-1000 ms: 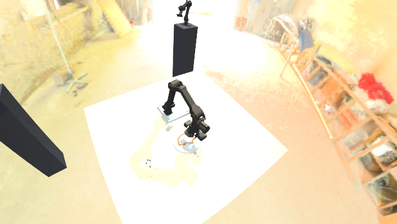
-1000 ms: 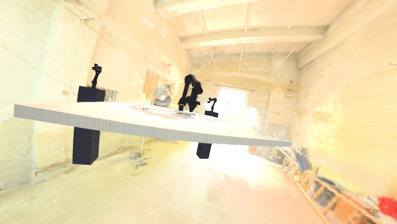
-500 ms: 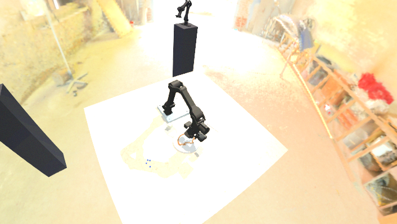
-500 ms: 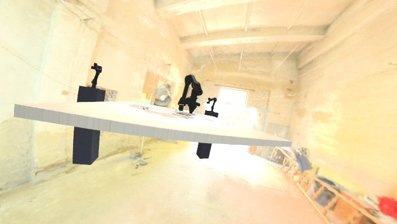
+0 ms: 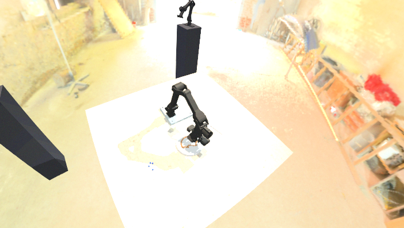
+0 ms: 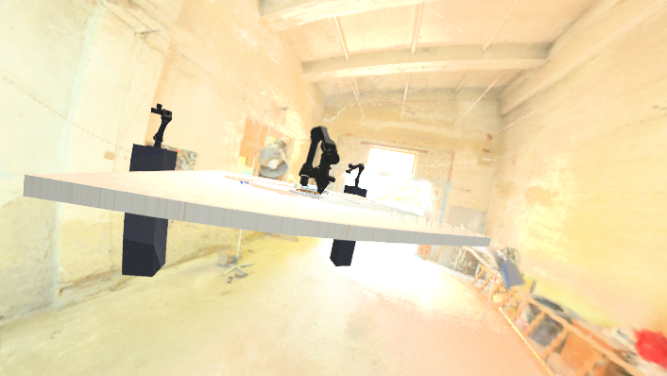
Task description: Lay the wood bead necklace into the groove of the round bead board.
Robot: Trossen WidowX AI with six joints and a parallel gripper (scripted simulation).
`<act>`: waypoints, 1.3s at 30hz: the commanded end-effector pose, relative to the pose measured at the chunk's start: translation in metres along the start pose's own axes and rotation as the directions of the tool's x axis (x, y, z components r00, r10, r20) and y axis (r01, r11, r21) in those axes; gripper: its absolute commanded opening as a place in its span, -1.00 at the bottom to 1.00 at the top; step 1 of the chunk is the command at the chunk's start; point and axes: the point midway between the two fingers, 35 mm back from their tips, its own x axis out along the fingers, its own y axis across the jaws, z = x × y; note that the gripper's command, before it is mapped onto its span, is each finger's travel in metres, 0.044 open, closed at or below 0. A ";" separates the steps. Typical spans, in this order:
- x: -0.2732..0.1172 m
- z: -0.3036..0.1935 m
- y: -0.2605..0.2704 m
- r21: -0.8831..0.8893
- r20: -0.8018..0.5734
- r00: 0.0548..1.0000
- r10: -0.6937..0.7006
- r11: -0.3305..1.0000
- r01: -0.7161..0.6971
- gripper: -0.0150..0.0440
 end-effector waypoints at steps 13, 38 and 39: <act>0.000 0.000 0.000 0.000 0.000 1.000 0.001 1.000 -0.001 -0.49; 0.000 0.000 0.000 0.000 0.000 1.000 0.001 1.000 -0.001 -0.49; 0.000 0.000 0.000 0.000 0.000 1.000 0.001 1.000 -0.001 -0.49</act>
